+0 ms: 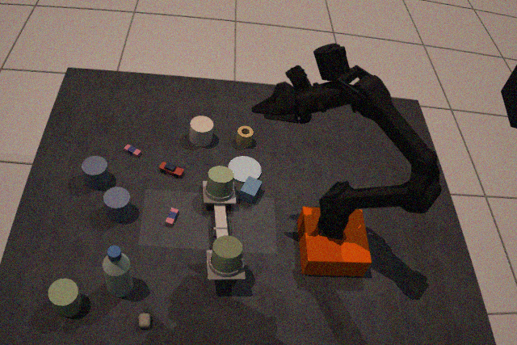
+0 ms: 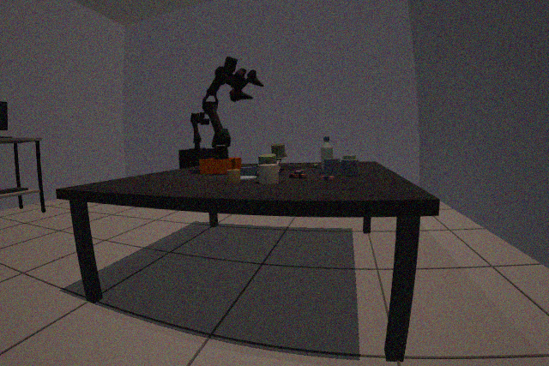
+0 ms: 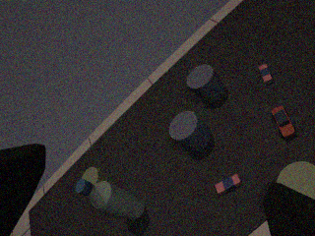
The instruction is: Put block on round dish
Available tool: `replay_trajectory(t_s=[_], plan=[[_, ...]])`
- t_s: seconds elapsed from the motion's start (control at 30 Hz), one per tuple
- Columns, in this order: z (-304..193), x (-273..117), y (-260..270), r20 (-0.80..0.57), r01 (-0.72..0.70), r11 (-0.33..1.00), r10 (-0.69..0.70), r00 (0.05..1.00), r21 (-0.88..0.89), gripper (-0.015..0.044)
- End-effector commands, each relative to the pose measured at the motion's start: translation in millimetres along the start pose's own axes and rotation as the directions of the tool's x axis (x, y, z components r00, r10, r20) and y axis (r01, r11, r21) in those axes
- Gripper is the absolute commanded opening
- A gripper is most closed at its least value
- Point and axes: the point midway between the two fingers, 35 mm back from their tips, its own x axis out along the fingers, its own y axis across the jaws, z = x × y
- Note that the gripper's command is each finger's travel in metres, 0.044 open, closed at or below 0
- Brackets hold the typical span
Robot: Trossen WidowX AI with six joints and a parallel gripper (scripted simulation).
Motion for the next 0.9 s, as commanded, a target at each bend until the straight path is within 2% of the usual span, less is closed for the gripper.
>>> replay_trajectory(t_s=[0.0, 0.43, 0.87], plan=[[-22.4, 4.8, -8.3, -0.038, 0.015, 0.991, -0.021, 0.999, -0.133, 0.044], [-81.4, 18.6, -38.0, -0.143, 0.004, 0.865, -0.087, 0.986, -0.502, 0.044], [-135.6, 29.1, -75.5, -0.227, -0.089, 0.589, -0.164, 0.96, -0.803, 0.044]])
